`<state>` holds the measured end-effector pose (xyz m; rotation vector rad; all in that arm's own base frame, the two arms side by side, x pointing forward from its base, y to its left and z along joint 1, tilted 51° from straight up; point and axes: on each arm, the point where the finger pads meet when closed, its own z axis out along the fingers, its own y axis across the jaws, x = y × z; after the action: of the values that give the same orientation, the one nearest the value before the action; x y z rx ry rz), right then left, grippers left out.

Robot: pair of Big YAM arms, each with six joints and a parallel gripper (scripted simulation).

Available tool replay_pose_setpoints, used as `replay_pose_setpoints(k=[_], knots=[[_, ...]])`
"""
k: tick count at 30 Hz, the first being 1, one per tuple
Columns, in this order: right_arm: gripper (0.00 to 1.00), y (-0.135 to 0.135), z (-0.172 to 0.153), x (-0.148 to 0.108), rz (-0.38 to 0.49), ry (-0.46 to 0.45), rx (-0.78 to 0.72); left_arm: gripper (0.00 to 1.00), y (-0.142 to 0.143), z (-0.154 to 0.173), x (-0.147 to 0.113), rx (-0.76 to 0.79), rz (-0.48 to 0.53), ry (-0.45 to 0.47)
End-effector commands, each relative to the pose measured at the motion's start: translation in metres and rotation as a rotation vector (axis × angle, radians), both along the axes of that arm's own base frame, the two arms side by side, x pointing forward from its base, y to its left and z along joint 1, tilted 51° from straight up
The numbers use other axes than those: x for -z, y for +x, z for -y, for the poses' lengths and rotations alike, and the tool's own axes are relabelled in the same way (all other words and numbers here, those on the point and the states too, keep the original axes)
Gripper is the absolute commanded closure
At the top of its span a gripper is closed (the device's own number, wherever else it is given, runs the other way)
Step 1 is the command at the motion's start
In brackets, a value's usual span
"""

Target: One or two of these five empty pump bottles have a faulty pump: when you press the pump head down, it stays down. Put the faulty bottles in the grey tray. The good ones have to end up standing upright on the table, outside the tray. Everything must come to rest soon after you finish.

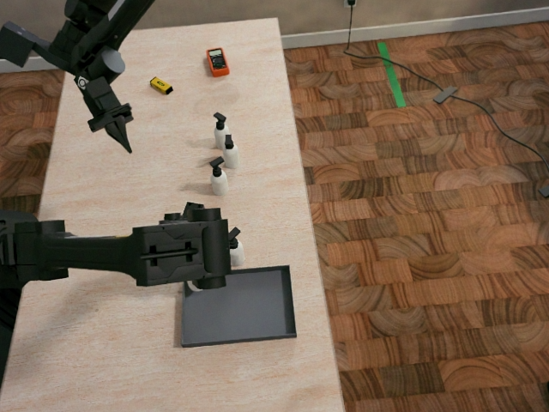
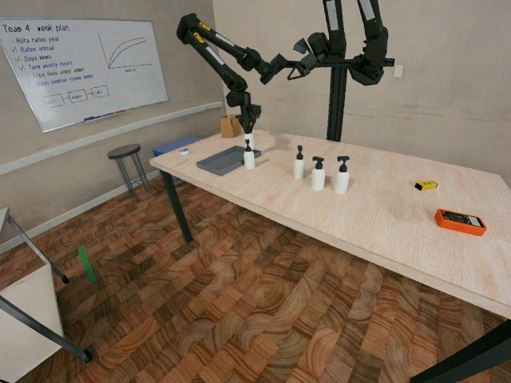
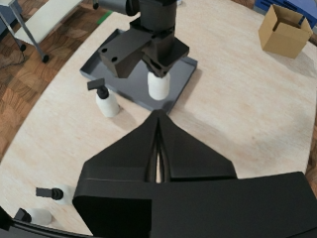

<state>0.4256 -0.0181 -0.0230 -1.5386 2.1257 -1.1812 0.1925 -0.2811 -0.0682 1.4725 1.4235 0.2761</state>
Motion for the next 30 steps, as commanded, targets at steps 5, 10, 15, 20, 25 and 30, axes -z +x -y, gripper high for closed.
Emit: replay_pose_setpoints(k=[5, 10, 15, 20, 25, 30], knots=[[0.78, 0.006, 0.009, -0.001, 0.016, 0.0, 0.009, 1.0, 0.0, 0.006, -0.003, 0.013, 0.009, -0.018], [0.78, 0.013, 0.014, 0.008, 0.008, -0.001, 0.015, 1.0, 0.0, 0.006, -0.003, 0.013, 0.009, -0.018], [0.78, 0.019, 0.018, 0.014, 0.009, -0.001, 0.014, 1.0, 0.0, 0.006, -0.003, 0.013, 0.009, -0.018], [0.78, 0.023, 0.022, 0.018, 0.009, -0.001, 0.013, 1.0, 0.0, 0.006, -0.003, 0.013, 0.009, -0.018], [0.78, 0.027, 0.025, 0.023, 0.01, -0.001, 0.012, 1.0, 0.0, 0.006, -0.003, 0.013, 0.009, -0.018], [0.78, 0.03, 0.027, 0.028, 0.007, -0.002, 0.009, 1.0, 0.0, 0.006, -0.003, 0.013, 0.009, -0.018]])
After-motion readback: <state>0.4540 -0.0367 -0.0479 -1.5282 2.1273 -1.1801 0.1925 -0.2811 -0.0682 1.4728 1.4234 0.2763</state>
